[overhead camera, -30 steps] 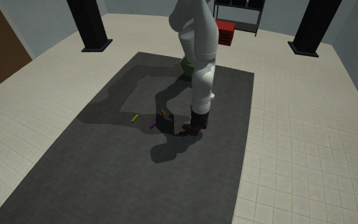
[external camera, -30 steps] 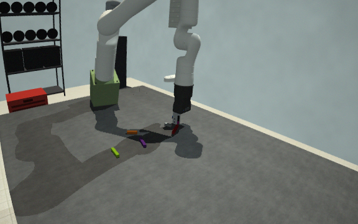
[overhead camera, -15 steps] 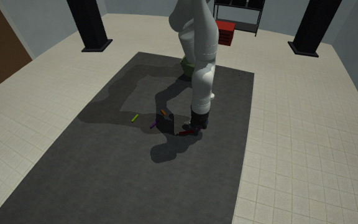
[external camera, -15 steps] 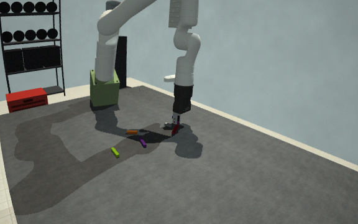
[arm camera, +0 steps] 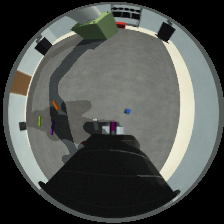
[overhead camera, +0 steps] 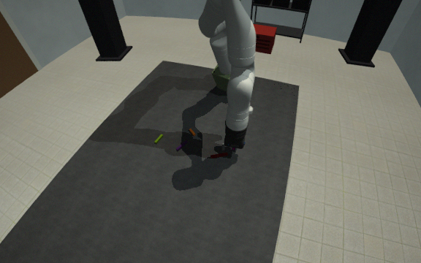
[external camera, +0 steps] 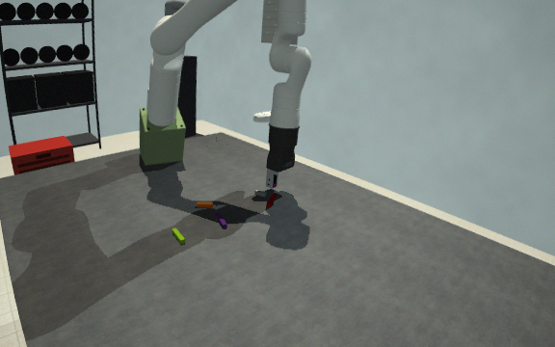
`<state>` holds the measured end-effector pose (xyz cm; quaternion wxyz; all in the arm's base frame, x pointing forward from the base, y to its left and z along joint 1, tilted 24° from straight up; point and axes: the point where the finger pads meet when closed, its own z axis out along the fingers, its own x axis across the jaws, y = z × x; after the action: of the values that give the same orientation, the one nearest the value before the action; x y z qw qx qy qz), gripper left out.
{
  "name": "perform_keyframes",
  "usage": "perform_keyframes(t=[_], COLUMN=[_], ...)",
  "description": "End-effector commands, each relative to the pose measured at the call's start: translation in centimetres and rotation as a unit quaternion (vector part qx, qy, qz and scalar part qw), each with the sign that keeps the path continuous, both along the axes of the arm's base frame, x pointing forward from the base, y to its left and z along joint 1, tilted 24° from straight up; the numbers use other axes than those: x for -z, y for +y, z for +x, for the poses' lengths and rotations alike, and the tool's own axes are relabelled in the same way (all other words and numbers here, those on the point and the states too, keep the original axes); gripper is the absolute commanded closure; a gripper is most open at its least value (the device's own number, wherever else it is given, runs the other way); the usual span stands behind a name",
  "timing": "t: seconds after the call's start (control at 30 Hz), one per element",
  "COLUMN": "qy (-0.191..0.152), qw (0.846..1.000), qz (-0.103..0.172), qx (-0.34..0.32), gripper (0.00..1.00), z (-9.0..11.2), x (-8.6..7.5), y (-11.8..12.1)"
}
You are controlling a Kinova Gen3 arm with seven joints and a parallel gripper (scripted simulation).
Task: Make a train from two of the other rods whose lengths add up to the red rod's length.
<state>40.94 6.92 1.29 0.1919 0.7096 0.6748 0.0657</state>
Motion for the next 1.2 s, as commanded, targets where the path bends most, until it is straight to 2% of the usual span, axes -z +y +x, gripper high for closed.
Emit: perform_keyframes(t=[0.0, 0.03, 0.37, 0.53, 0.77, 1.17], qy=[-0.005, -0.005, -0.005, -0.005, -0.005, -0.006], qw=[1.0, 1.0, 1.0, 1.0, 1.0, 1.0], qz=[0.009, 0.009, 0.009, 0.009, 0.009, 0.012], qx=[0.004, 0.004, 0.004, 0.004, 0.004, 0.01], gripper=[0.76, 0.76, 0.76, 0.76, 0.76, 0.76], z=[0.2, 0.2, -1.7, -2.4, -2.6, -2.7], x=[-1.2, -1.2, -6.1, -7.7, -8.3, -8.3], y=[0.3, 0.3, 1.2, 1.5, 1.6, 1.5])
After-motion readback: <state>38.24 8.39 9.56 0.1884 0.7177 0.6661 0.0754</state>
